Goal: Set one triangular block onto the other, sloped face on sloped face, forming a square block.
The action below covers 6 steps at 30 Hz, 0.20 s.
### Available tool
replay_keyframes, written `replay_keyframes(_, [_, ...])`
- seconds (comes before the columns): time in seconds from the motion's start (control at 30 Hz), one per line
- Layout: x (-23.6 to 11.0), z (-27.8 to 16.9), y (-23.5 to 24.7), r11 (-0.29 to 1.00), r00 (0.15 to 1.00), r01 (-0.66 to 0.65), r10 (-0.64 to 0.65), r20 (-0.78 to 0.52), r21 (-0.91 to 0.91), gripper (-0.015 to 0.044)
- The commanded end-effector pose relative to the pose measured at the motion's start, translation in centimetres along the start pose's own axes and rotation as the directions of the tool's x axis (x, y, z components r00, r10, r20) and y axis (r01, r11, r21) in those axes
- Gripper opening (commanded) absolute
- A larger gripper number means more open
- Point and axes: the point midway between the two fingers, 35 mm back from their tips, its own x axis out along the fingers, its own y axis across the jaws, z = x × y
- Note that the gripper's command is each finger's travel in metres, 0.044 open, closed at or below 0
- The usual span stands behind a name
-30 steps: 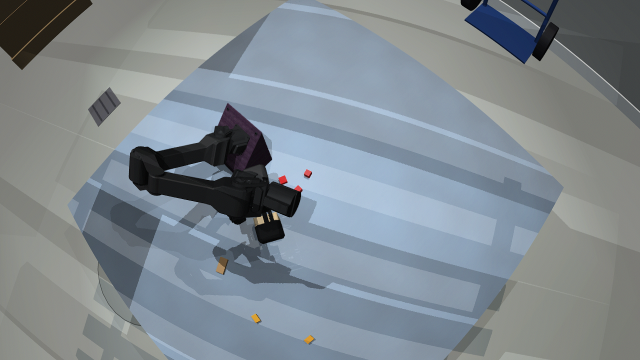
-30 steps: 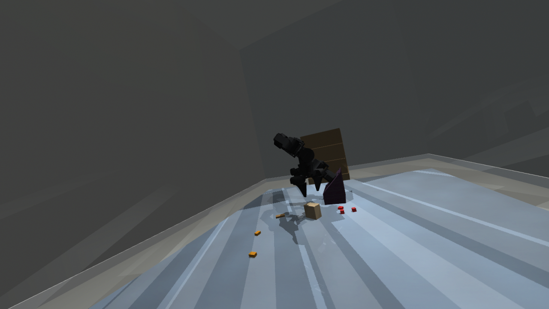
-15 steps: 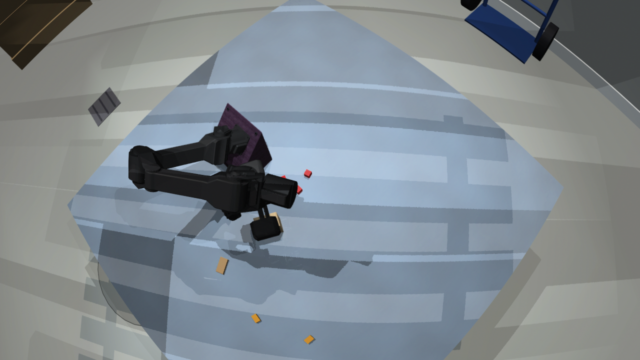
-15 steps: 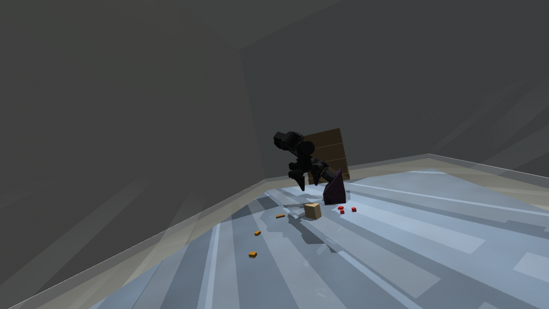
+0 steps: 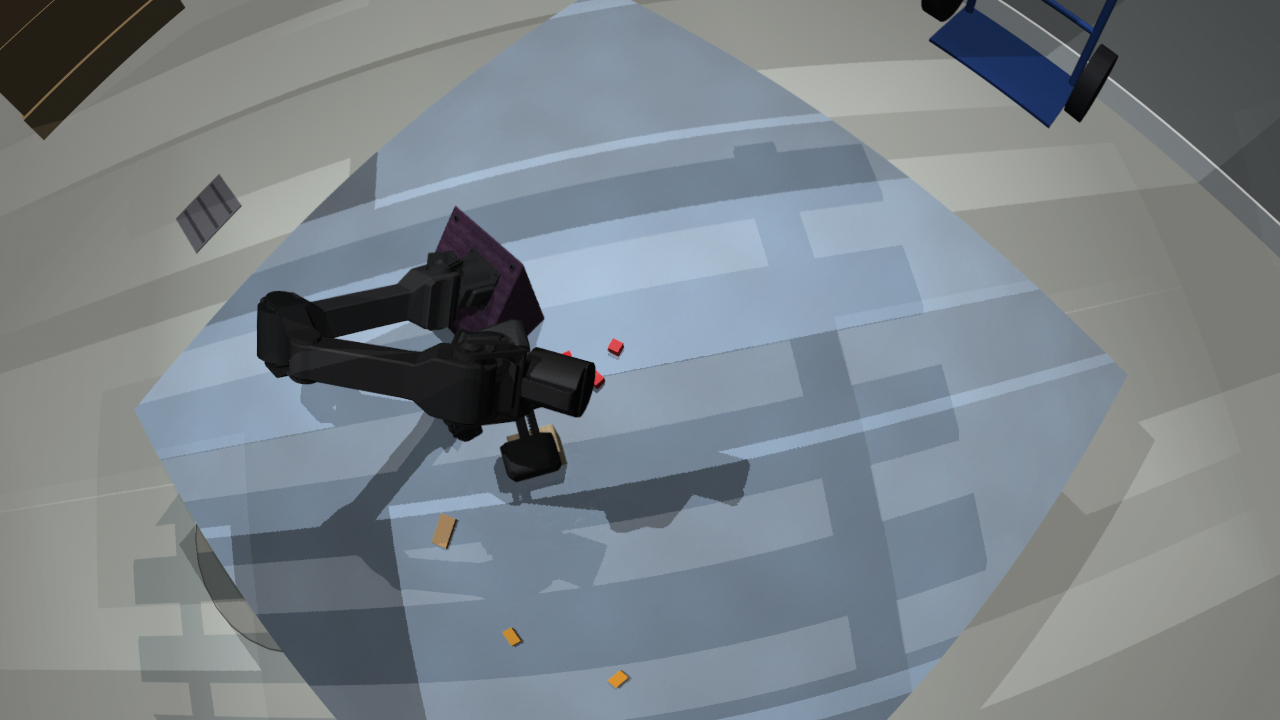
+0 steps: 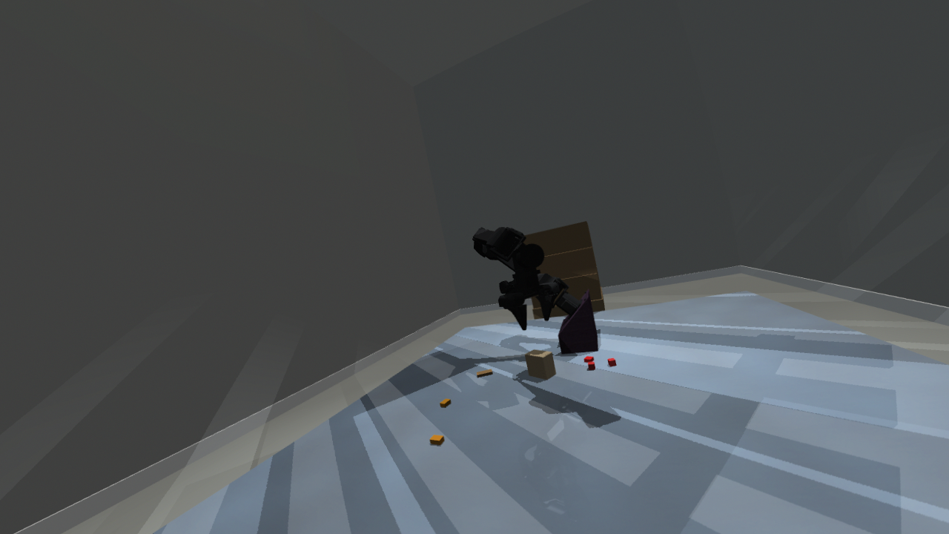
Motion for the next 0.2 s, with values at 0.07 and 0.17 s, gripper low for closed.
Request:
replay_keyframes(0.07, [0.02, -0.04, 0.01, 1.000, 1.000, 0.000, 0.000, 0.000, -0.004, 0.0440])
replay_keyframes(0.17, [0.02, -0.04, 0.01, 1.000, 1.000, 0.000, 0.000, 0.000, -0.004, 0.0440])
